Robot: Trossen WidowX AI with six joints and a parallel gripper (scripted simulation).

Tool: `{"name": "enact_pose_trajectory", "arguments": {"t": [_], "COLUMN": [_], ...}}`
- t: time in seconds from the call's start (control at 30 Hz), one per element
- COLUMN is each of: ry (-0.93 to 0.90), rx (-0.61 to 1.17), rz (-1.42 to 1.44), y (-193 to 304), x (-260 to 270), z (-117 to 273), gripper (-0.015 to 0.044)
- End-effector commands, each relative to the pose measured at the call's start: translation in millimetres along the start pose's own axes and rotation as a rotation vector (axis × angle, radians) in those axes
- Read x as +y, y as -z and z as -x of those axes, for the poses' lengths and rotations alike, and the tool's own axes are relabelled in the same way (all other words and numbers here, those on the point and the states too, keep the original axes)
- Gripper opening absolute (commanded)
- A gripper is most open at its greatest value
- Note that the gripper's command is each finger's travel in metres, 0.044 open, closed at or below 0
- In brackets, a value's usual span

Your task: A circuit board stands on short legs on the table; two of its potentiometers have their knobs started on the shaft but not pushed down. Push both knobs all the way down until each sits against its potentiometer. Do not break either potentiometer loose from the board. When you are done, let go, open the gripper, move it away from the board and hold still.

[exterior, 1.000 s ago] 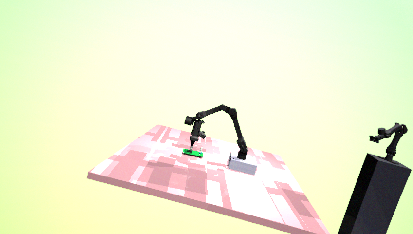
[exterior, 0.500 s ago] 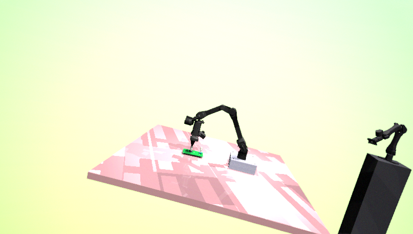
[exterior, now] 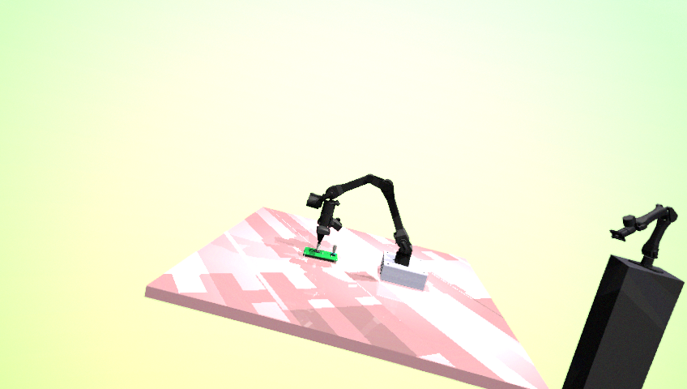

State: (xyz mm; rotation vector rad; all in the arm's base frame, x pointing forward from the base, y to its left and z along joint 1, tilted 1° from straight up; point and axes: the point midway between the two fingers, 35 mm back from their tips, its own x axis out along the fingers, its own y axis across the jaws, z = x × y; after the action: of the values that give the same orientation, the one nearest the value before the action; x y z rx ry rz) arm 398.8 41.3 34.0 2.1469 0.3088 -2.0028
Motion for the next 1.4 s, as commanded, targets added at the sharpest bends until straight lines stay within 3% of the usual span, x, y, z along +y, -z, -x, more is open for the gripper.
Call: {"name": "enact_pose_trajectory", "arguments": {"t": [0.0, 1.37], "ry": [-0.001, -0.001], "rx": [-0.012, -0.012], "rz": [-0.004, -0.004], "y": [1.9, 2.3], "x": [0.9, 1.0], "z": [-17.0, -11.5], "gripper": [0.0, 0.0]}}
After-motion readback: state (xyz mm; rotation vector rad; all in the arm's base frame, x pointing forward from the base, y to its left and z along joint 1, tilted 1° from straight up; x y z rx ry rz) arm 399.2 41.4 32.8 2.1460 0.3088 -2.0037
